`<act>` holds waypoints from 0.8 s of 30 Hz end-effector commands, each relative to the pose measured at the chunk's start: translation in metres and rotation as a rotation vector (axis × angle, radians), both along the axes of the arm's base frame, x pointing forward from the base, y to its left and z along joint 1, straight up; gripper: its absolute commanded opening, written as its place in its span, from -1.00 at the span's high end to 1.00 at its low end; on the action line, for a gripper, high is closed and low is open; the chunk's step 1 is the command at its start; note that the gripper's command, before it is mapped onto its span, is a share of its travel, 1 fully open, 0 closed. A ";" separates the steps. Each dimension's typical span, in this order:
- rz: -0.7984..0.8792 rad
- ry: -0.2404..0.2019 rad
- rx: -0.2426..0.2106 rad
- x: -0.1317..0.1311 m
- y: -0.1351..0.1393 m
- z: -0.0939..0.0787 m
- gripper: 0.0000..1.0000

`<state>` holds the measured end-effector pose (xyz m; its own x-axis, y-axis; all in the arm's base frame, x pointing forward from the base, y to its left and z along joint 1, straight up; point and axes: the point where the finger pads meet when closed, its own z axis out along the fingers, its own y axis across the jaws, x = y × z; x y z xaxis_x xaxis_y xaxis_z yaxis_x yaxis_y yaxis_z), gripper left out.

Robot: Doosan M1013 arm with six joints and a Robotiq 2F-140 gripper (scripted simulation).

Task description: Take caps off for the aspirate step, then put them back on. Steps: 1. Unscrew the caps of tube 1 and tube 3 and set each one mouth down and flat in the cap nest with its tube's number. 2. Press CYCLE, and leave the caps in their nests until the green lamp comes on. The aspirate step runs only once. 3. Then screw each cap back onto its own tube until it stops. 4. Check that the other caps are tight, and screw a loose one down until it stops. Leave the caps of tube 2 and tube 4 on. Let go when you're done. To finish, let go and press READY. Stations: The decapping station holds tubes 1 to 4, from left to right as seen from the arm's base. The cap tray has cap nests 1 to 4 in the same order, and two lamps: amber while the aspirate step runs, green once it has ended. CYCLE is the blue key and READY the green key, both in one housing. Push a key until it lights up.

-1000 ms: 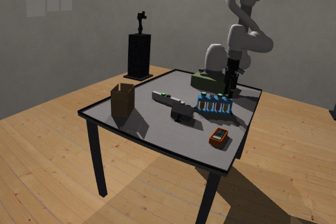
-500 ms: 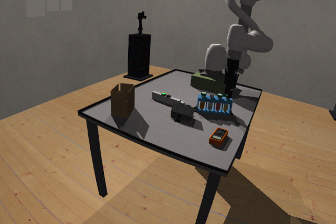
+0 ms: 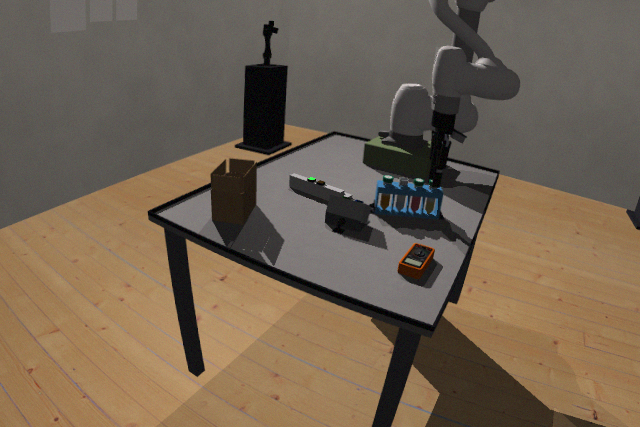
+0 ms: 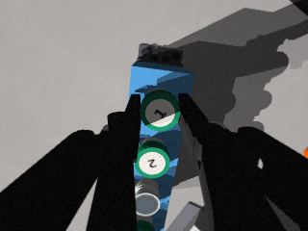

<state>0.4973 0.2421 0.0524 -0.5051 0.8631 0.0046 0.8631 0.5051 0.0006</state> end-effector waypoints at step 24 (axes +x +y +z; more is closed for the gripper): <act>-0.536 -0.001 -0.003 0.000 0.000 0.000 0.18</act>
<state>0.4973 0.2423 0.0514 0.0061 1.0000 0.0005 1.0000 -0.0061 -0.0001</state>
